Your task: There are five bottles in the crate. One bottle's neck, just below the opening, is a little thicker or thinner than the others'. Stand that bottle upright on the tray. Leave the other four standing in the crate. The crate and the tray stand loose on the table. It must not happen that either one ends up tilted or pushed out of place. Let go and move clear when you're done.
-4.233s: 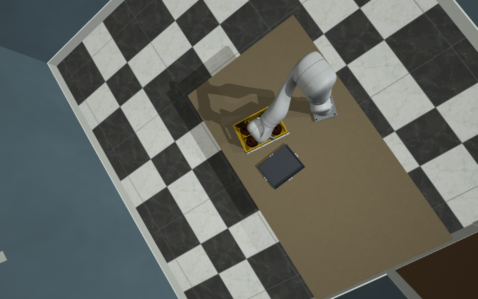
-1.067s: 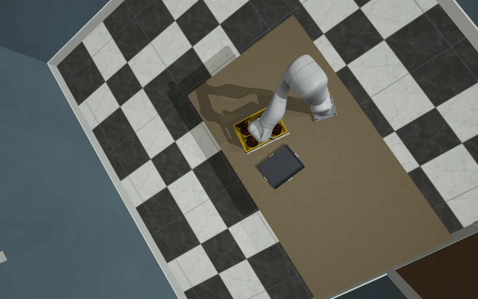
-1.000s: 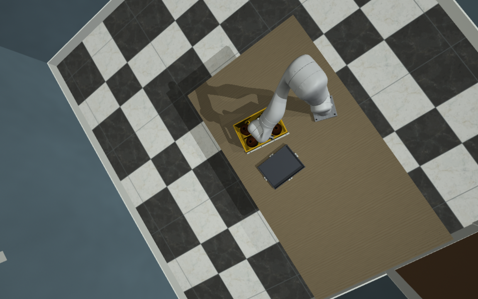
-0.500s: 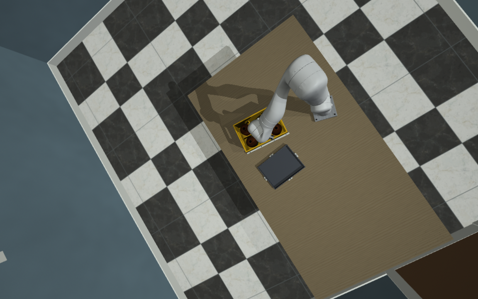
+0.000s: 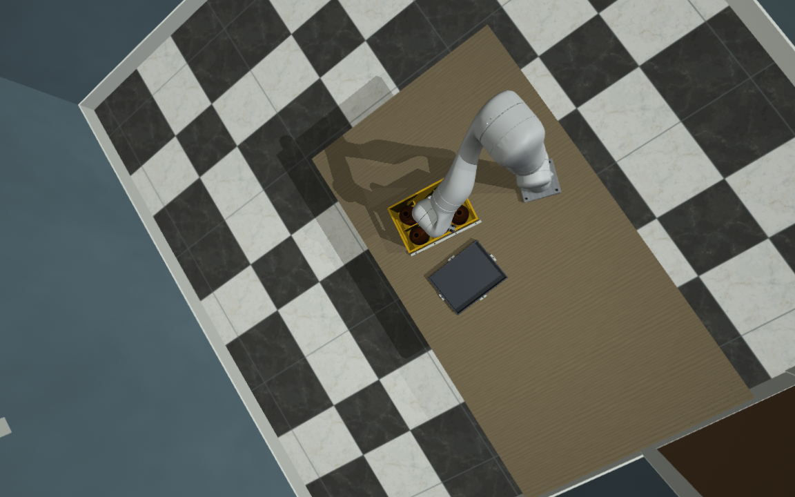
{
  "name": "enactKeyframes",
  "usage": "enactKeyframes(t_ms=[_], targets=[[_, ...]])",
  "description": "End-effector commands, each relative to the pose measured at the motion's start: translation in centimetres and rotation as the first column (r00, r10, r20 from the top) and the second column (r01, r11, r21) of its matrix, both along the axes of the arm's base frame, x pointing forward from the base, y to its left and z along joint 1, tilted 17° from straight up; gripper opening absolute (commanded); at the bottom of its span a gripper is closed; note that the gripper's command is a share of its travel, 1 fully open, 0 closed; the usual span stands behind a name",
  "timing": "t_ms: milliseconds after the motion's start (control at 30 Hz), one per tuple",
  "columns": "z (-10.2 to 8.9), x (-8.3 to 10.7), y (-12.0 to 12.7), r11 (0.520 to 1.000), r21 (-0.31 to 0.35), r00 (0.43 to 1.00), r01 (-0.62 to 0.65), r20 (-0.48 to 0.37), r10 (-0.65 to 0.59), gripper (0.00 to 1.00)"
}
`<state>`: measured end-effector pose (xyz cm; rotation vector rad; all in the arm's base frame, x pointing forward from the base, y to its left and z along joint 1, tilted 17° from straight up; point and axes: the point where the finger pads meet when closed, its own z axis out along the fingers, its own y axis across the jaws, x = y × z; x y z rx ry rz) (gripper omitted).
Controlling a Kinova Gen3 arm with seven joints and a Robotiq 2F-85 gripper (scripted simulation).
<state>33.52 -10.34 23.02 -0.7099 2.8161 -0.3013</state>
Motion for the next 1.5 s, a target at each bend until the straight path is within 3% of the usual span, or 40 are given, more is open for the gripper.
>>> enactKeyframes(t_ms=[0, 200, 233, 1467], targets=[[0.00, 0.02, 0.00, 1.000, 0.000, 1.000, 0.000, 0.001, 0.000, 0.00], [0.00, 0.02, 0.00, 1.000, 0.000, 1.000, 0.000, 0.001, 0.000, 0.00], [0.00, 0.02, 0.00, 1.000, 0.000, 1.000, 0.000, 0.001, 0.000, 0.64], [0.05, 0.01, 0.01, 1.000, 0.000, 1.000, 0.000, 0.001, 0.000, 0.64]])
